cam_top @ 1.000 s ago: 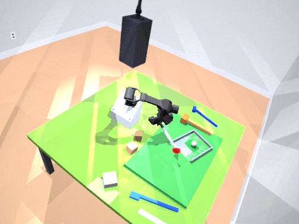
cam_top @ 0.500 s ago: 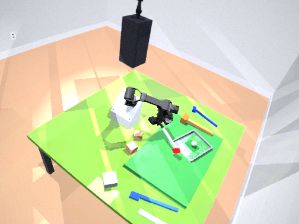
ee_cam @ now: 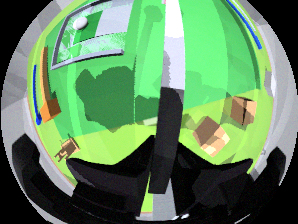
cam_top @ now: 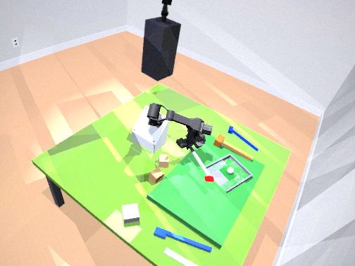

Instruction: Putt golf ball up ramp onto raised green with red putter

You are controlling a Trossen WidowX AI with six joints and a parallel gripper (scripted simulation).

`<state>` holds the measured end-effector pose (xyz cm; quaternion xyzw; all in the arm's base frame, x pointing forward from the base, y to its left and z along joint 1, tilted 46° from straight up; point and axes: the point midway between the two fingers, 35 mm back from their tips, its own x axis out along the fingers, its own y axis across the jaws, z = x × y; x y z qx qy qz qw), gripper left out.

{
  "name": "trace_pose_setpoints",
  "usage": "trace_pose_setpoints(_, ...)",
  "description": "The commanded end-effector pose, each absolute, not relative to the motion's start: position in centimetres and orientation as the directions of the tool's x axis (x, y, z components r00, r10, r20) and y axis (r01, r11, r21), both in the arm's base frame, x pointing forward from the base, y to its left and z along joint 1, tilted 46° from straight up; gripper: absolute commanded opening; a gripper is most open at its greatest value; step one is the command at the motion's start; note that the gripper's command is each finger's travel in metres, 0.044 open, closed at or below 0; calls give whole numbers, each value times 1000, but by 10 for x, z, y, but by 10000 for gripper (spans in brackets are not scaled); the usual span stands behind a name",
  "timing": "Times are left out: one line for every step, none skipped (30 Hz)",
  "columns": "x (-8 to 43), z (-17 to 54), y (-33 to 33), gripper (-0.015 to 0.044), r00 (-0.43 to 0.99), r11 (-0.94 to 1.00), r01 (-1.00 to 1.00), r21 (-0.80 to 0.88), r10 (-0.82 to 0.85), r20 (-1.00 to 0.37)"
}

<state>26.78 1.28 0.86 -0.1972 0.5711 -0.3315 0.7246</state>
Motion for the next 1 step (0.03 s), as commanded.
trace_pose_setpoints(268, 9, 13, 0, 131, 704, 252, -664, -705, -697)
